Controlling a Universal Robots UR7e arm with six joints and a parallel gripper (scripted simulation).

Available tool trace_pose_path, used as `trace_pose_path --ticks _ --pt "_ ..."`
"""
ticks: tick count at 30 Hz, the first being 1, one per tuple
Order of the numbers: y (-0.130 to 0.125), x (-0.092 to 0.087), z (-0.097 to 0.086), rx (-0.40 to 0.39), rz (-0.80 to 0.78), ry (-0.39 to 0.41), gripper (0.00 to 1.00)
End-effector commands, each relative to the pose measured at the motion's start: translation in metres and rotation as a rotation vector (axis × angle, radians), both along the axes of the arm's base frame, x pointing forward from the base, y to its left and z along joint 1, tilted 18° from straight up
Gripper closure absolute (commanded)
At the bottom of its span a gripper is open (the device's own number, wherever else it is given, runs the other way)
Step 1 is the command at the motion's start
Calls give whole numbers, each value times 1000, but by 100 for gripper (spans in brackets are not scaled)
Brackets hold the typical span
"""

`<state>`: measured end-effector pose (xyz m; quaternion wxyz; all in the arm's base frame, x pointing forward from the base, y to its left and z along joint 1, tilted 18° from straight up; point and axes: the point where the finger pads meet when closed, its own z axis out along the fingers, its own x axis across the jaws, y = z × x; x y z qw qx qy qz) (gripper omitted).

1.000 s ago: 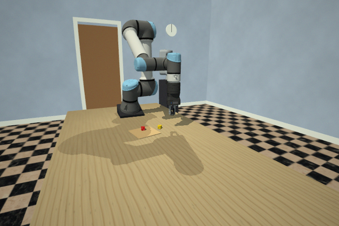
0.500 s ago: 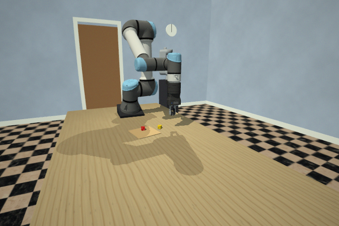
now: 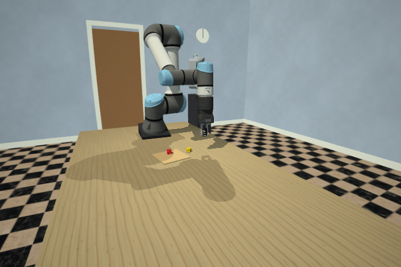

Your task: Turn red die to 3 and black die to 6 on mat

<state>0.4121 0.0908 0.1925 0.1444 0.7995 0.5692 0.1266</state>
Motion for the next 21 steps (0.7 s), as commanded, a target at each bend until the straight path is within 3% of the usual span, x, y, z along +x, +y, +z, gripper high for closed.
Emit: trace_pose_path --ticks 1,5,19,21 --pt "1 -2 -1 -29 -3 -86 60" --pt "1 -2 -1 -41 -4 -120 60" --pt "1 -5 -2 -138 -16 -410 60" --pt "1 -5 -2 -138 -16 -410 60"
